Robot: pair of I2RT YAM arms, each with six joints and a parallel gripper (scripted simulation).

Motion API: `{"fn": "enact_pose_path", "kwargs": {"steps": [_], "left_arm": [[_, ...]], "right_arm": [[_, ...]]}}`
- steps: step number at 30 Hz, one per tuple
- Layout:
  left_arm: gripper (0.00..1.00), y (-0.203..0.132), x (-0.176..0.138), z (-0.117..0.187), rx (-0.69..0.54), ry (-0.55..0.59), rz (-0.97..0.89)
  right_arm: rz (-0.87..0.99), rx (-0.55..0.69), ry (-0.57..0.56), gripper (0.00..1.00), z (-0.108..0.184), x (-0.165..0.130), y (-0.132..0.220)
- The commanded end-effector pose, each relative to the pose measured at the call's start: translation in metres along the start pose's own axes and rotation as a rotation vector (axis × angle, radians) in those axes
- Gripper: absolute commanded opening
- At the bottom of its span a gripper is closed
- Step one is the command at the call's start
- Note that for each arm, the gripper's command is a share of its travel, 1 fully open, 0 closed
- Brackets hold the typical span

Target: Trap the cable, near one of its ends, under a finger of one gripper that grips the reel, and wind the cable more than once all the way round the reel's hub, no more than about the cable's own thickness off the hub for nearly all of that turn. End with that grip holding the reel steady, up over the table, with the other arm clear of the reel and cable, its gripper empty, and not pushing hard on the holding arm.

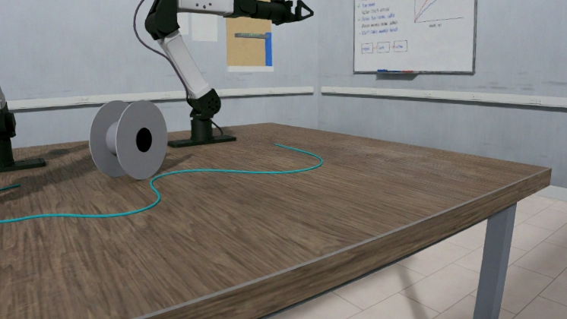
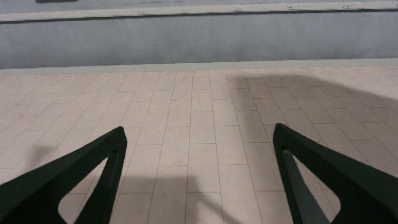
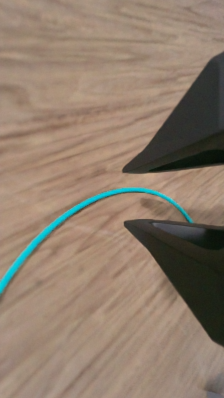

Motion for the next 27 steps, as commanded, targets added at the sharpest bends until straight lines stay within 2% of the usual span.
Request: {"fn": "enact_pose_path", "kwargs": {"steps": [1,6,9,11,15,23,27], "left_arm": [[1.0,0.002,-0.002,0.0,0.013,-0.002,0.006],[1.0,0.002,-0.002,0.0,0.013,-0.002,0.006],[1.0,0.002,-0.002,0.0,0.013,-0.002,0.006],[1.0,0.002,-0.002,0.0,0.013,-0.002,0.006],[1.0,0.002,-0.002,0.0,0.013,-0.002,0.006],[1.0,0.002,-0.002,0.0,0.013,-0.002,0.006],[1.0,0.002,-0.002,0.0,0.013,-0.002,0.006]], "right_arm": [[0.004,0.014,-0.033,0.3,-0.01,0.008,0.008],[0.003,0.014,-0.032,0.3,-0.023,0.01,0.008],[0.003,0.027,-0.061,0.3,-0.015,0.014,0.01],[0.003,0.015,-0.034,0.3,-0.026,0.009,0.007],[0.003,0.015,-0.036,0.3,-0.03,0.009,0.007],[0.002,0.032,-0.071,0.3,-0.016,0.008,0.006],[0.002,0.023,-0.051,0.3,-0.022,0.004,0.004]]}}
Point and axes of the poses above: on each arm, the point where the finger pads meet when closed, its own z axis back along the fingers, its own y axis across the jaws, x = y × z, the point moved 4 cm from there along z, back along the fingers, and after that the axes turned 14 degrees about -z, right-handed, at the moved point
